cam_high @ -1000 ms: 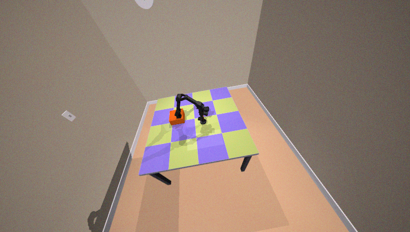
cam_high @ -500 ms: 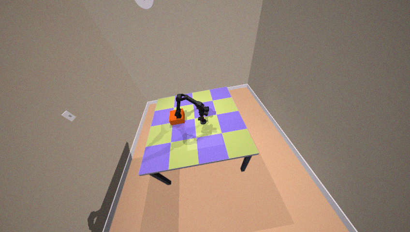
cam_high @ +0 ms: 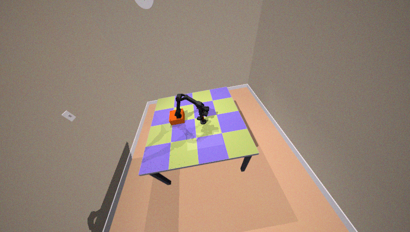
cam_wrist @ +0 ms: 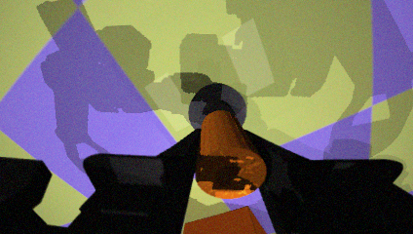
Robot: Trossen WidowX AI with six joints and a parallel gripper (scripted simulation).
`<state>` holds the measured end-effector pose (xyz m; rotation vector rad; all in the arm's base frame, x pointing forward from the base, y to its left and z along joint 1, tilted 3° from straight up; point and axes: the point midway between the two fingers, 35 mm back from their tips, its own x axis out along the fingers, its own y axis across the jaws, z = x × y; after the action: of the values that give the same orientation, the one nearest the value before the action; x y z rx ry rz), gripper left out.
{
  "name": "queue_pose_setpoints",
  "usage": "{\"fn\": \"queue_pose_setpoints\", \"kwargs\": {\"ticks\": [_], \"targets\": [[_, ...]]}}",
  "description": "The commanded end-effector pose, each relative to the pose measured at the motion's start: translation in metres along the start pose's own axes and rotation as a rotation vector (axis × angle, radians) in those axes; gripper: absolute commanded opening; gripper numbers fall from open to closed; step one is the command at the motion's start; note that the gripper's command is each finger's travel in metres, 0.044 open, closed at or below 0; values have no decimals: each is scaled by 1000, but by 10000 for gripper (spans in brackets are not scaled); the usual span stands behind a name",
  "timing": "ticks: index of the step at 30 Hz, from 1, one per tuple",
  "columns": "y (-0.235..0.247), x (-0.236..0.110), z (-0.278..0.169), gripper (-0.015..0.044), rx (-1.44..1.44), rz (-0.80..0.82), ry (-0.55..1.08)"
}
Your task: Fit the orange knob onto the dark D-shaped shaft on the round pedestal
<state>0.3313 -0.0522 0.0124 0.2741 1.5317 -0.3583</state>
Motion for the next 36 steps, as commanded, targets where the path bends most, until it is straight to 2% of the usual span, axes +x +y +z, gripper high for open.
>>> {"fn": "queue_pose_setpoints", "kwargs": {"ticks": [1,23,30,36], "targets": [[0,1,1,0,14,-2,-5],[-1,-2,1,0,14,-2,-5],[0,-3,2,0,213,-2,-5],[0,0,2,0,224,-2,-5]]}}
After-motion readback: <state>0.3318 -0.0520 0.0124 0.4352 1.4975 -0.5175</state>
